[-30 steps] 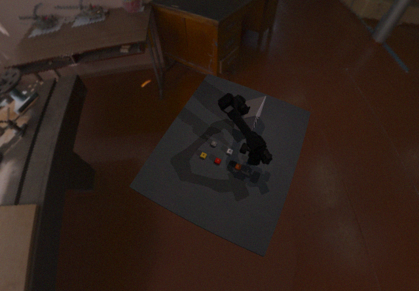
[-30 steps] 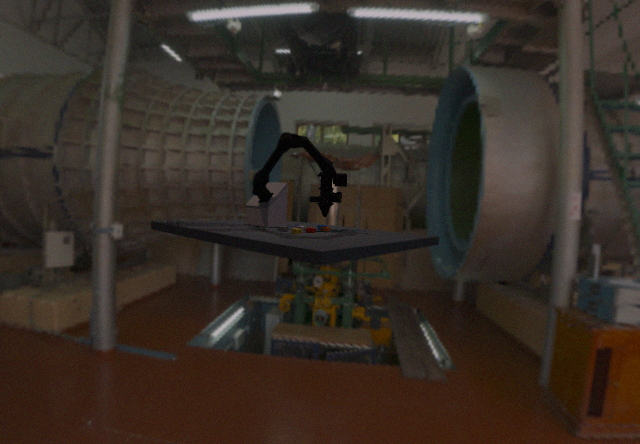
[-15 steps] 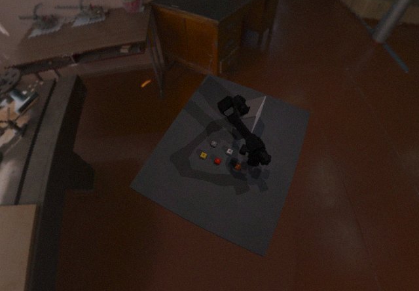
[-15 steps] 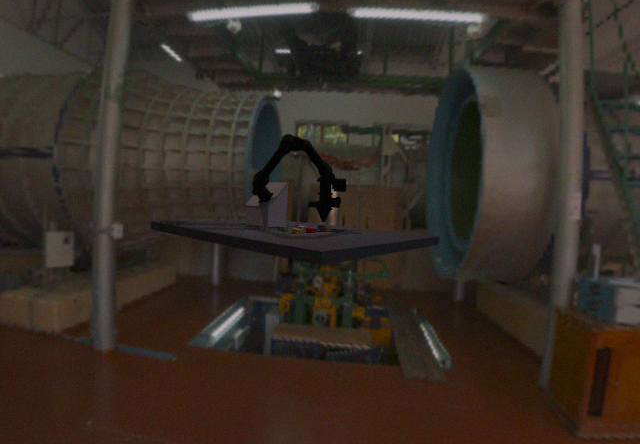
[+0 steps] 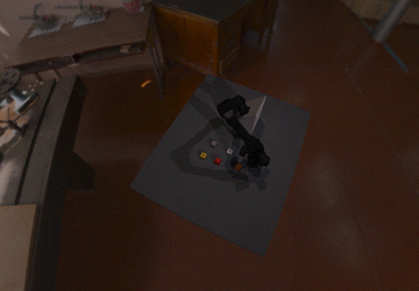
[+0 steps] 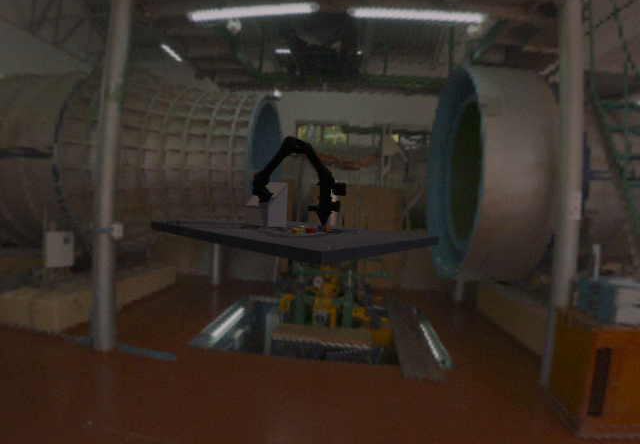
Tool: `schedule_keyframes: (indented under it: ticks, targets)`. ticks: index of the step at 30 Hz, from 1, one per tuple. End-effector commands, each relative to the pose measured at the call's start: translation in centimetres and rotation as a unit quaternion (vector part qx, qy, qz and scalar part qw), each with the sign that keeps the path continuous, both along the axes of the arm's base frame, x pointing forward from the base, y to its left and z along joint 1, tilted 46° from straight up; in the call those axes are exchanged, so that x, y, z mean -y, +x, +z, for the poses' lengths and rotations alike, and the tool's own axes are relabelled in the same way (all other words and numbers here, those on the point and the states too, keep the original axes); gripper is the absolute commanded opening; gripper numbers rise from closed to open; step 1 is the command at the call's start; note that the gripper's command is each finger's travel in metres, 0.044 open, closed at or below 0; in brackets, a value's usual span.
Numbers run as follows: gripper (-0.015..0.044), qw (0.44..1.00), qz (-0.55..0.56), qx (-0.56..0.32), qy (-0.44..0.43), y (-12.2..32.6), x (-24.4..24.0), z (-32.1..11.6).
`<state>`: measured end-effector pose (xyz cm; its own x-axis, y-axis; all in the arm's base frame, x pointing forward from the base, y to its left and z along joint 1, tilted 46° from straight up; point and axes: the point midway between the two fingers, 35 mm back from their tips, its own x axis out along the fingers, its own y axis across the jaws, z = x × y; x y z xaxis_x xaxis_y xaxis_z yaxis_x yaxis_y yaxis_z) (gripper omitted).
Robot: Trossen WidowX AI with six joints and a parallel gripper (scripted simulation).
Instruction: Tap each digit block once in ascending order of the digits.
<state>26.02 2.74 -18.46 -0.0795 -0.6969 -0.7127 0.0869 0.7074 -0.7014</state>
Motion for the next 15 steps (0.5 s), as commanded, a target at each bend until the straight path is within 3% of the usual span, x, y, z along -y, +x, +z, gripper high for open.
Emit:
schedule_keyframes:
  ticks: [1,9,15]
  targets:
    - [0.0020,1.000,0.002,-0.001,-0.002,0.0,0.2,-0.1]
    - [0.0020,1.000,0.002,-0.001,-0.001,0.3,-2.2,2.2]
    - [0.0020,1.000,0.002,-0.001,0.000,0.9,-7.7,7.8]
